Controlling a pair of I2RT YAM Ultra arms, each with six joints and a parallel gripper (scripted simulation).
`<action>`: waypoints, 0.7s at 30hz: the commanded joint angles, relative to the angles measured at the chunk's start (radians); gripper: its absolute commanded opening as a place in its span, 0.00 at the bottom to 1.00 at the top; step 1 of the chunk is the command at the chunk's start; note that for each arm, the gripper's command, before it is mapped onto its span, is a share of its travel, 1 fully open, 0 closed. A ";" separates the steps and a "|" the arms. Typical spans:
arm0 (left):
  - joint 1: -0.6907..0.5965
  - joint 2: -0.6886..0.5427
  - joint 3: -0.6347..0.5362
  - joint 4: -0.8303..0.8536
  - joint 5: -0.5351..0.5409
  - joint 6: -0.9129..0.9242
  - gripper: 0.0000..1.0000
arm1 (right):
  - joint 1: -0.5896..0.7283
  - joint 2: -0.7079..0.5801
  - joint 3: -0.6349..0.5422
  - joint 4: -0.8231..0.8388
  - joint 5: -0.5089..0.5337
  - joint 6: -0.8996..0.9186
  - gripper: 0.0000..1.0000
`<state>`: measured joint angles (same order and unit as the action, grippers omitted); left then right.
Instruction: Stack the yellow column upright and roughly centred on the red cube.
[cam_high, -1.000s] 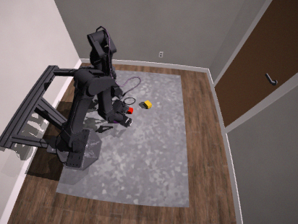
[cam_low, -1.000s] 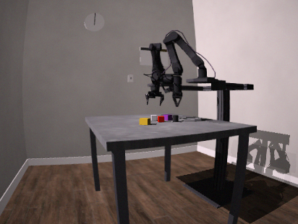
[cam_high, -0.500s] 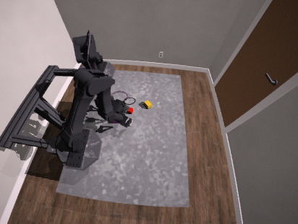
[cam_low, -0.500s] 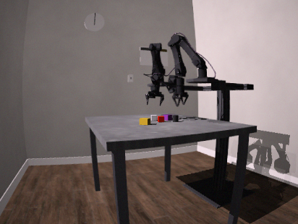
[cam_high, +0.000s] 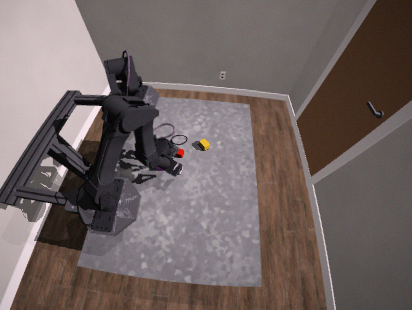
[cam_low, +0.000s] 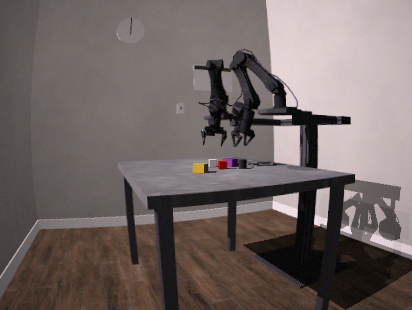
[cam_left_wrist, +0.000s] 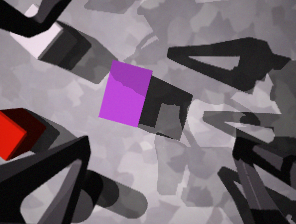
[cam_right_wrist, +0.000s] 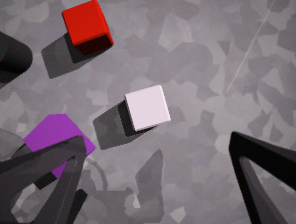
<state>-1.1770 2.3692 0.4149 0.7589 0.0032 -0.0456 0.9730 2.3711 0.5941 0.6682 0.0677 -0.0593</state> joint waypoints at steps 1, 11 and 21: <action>0.037 0.002 -0.007 0.126 0.005 0.026 1.00 | 0.002 -0.001 -0.004 0.027 0.001 0.009 1.00; 0.089 0.038 -0.037 0.152 0.008 0.026 1.00 | 0.002 -0.001 -0.004 0.027 0.001 0.009 1.00; 0.085 0.039 -0.037 0.154 0.008 0.027 1.00 | 0.002 -0.001 -0.004 0.027 0.001 0.009 1.00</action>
<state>-1.0946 2.3974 0.4004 0.8875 0.0048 -0.0269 0.9730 2.3711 0.5941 0.6682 0.0677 -0.0593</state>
